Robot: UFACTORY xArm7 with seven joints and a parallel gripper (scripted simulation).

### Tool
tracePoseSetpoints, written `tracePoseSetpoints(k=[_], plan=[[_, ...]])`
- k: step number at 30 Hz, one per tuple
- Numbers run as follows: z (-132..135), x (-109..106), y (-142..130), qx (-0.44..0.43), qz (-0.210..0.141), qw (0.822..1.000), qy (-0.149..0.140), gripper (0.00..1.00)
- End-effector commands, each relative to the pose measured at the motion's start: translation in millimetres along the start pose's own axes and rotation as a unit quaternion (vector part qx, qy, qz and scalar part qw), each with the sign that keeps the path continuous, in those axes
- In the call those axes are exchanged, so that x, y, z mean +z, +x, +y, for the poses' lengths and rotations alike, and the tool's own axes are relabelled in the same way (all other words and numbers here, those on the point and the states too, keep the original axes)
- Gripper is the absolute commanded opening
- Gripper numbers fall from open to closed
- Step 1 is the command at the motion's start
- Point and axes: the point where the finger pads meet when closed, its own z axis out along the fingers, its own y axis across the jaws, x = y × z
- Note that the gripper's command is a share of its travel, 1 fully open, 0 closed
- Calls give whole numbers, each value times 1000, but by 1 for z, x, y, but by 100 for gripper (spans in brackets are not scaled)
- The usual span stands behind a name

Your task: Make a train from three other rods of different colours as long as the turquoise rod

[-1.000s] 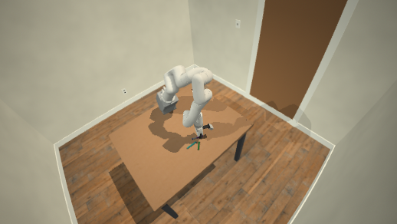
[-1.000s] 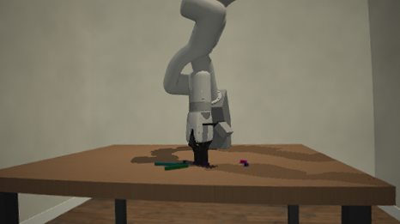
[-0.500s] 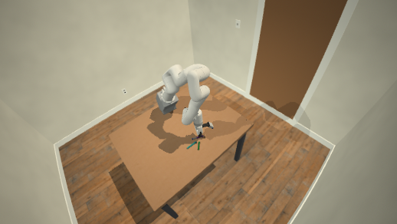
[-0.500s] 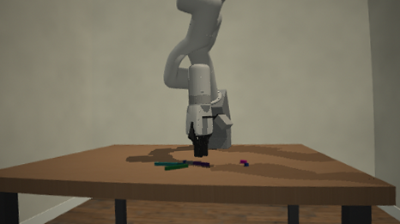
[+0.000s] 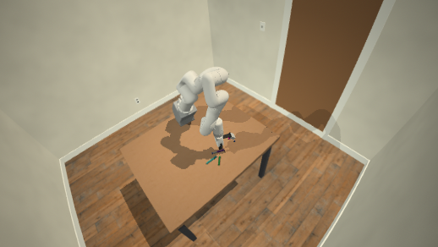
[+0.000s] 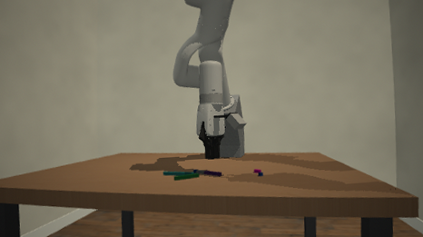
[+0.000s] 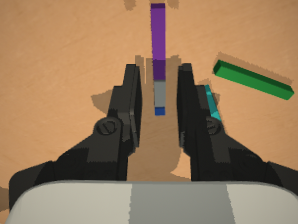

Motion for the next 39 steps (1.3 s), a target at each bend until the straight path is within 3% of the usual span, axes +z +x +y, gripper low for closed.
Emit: tracePoseSetpoints(k=[1, 21, 35, 36, 39], plan=[[1, -10, 0, 0, -5, 1000, 3, 24], [1, -37, 0, 0, -5, 1000, 3, 24], [1, -40, 1, 0, -5, 1000, 3, 24], [1, -40, 1, 0, -5, 1000, 3, 100], [1, -40, 1, 0, -5, 1000, 3, 100]])
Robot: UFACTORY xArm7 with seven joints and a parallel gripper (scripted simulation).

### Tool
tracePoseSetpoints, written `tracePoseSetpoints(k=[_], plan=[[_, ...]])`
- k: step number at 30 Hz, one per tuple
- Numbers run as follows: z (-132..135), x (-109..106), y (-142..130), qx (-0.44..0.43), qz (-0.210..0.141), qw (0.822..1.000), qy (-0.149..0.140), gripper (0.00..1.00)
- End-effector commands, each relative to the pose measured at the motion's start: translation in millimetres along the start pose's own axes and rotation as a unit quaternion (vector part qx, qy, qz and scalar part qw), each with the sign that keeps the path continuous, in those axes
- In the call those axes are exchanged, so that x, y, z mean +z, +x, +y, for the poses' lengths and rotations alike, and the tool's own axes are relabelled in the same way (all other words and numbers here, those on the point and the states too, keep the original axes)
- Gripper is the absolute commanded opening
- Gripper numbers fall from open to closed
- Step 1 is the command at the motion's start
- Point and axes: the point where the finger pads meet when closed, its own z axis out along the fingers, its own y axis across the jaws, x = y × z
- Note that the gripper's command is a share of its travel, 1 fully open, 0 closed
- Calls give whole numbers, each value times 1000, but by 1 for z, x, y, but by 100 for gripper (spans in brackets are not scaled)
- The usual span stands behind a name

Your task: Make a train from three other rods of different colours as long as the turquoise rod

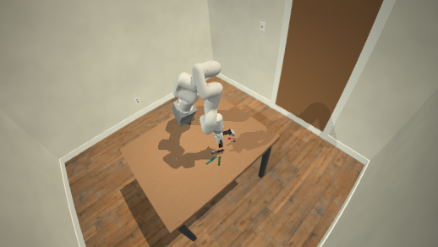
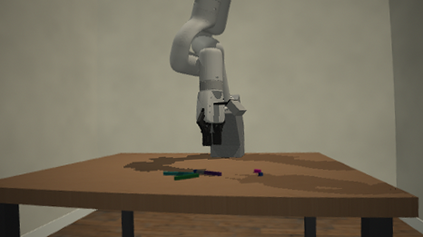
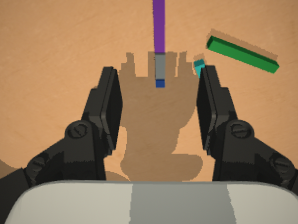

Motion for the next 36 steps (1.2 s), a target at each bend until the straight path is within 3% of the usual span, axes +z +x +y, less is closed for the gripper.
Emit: tracePoseSetpoints(k=[1, 24, 36], plan=[[1, 0, 0, 0, 0, 1000, 1, 100], [1, -3, 0, 0, 0, 1000, 1, 100], [1, -32, 0, 0, 0, 1000, 1, 100]])
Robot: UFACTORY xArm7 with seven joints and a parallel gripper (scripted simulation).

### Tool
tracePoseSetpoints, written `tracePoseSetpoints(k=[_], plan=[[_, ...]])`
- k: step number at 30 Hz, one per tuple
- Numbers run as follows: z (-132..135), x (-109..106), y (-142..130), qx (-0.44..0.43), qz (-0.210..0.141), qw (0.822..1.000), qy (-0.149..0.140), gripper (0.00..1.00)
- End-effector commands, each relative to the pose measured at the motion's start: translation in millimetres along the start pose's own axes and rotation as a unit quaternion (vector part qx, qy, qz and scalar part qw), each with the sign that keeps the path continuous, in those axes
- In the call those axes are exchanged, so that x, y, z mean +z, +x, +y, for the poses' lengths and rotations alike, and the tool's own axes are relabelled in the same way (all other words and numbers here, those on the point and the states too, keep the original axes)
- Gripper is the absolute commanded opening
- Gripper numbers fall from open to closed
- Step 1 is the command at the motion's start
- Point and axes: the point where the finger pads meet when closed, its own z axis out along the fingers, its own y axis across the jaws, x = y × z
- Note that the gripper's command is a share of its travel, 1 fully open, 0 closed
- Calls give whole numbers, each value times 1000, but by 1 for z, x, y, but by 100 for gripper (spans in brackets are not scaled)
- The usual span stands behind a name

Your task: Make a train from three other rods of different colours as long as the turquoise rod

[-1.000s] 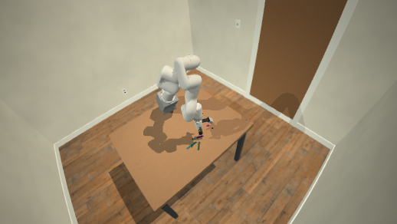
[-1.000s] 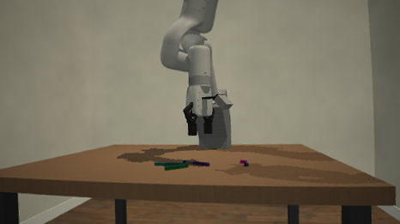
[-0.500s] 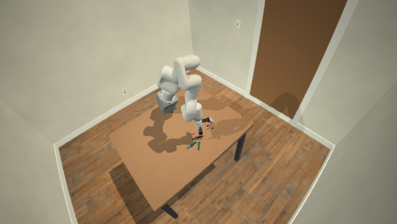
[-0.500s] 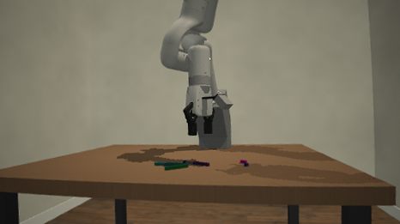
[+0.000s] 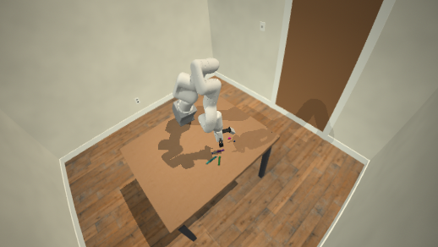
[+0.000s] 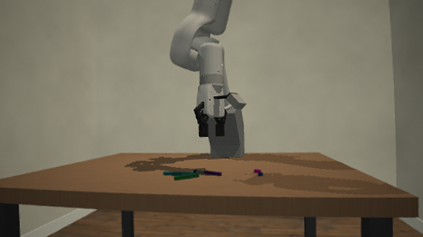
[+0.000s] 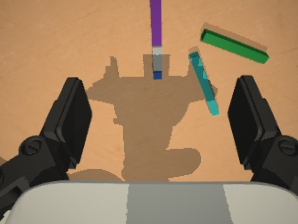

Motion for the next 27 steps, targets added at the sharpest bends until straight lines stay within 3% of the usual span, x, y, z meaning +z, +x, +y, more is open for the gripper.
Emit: tracePoseSetpoints(k=[1, 12, 27], plan=[[1, -13, 0, 0, -8, 1000, 12, 100], [2, -64, 1, 0, -7, 1000, 13, 100], [2, -69, 1, 0, -7, 1000, 13, 100]])
